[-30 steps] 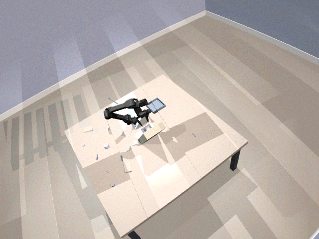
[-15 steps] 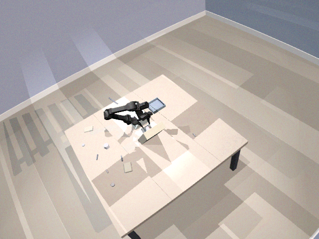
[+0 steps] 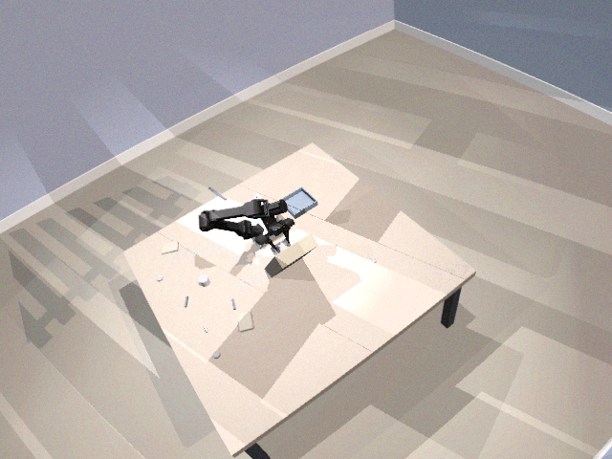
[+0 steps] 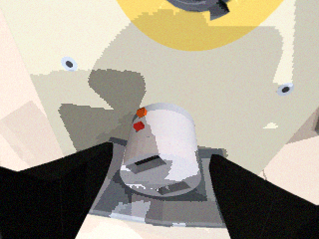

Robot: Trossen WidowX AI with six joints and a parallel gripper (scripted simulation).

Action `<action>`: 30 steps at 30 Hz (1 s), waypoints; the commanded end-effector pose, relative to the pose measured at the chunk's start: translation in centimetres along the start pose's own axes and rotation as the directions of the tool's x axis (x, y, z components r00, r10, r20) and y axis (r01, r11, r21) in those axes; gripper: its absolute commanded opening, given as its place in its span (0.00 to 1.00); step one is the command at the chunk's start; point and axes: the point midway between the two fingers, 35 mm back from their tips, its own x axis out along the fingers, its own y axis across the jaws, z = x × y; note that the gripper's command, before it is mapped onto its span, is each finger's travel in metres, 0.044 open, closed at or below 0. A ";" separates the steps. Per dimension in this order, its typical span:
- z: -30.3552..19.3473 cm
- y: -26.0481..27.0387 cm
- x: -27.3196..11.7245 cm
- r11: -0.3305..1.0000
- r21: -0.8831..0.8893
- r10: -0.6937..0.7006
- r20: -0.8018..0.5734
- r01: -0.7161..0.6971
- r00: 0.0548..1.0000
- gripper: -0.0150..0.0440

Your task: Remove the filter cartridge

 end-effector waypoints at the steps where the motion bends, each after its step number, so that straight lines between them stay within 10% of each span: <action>1: 0.0 0.0 0.0 1.000 0.000 0.000 0.000 0.000 1.000 0.68; 9: 0.0 0.0 0.0 1.000 0.000 0.000 0.000 0.000 1.000 0.56; 16: 0.7 0.0 -0.4 1.000 0.000 0.000 0.000 0.000 1.000 0.25; 30: 2.6 0.3 -4.4 0.999 -0.045 0.027 0.026 -0.025 0.999 0.25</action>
